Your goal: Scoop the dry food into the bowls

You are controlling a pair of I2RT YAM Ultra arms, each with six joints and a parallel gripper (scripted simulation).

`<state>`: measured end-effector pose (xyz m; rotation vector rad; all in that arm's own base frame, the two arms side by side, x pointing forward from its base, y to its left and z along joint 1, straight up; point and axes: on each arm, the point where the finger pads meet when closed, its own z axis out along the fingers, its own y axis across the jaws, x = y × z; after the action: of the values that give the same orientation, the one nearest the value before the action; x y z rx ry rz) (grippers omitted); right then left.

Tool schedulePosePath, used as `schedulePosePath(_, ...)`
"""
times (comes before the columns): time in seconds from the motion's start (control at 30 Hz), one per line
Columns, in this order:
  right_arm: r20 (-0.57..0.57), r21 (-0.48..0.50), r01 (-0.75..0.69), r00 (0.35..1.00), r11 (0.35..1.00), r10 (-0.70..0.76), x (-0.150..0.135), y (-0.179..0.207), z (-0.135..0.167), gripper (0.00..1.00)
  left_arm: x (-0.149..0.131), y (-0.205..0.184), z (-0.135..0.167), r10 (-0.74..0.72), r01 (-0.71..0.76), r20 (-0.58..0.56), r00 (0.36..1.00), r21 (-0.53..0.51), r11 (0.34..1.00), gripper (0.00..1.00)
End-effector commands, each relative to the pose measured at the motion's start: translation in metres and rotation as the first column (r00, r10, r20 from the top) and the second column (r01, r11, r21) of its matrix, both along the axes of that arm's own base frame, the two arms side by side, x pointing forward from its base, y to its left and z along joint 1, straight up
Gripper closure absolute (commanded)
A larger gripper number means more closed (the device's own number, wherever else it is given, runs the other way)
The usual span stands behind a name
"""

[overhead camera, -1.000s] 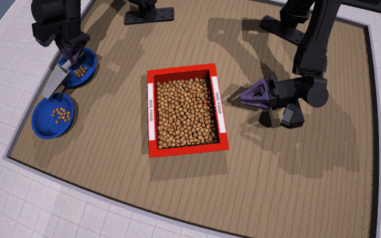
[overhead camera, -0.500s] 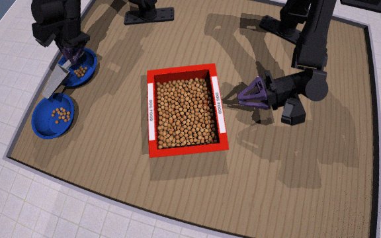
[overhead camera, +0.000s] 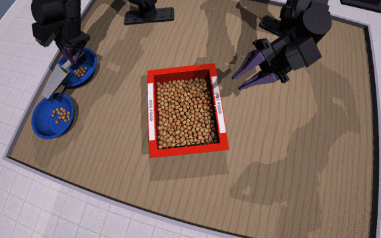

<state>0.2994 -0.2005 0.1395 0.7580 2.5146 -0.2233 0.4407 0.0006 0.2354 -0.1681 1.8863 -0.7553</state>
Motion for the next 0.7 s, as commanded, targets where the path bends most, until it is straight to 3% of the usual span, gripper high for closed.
schedulePosePath(0.0, 0.063, -0.038, 0.004, 0.998, 0.999, -0.001, 0.008, -0.008, 0.019, 1.00, 0.005, 0.009, 0.012, 0.112, -0.116, 0.028, 0.993, 0.227, 0.967, 0.74)
schedulePosePath(0.2, 0.063, -0.038, 0.004, 0.998, 0.999, -0.001, 0.008, -0.008, 0.019, 1.00, -0.013, 0.005, 0.089, 0.169, -0.249, 0.225, 0.959, 0.393, 0.885, 0.74)
schedulePosePath(0.43, 0.063, -0.038, 0.004, 0.998, 0.999, -0.001, 0.008, -0.008, 0.019, 1.00, -0.053, 0.007, 0.165, 0.224, -0.422, 0.410, 0.884, 0.494, 0.760, 0.74)
schedulePosePath(0.57, 0.063, -0.038, 0.004, 0.998, 0.999, -0.001, 0.008, -0.008, 0.019, 1.00, -0.054, 0.007, 0.155, 0.233, -0.420, 0.384, 0.893, 0.530, 0.737, 0.74)
schedulePosePath(0.67, 0.063, -0.038, 0.004, 0.998, 0.999, -0.001, 0.008, -0.008, 0.019, 1.00, -0.066, 0.001, 0.176, 0.217, -0.431, 0.429, 0.877, 0.502, 0.750, 0.74)
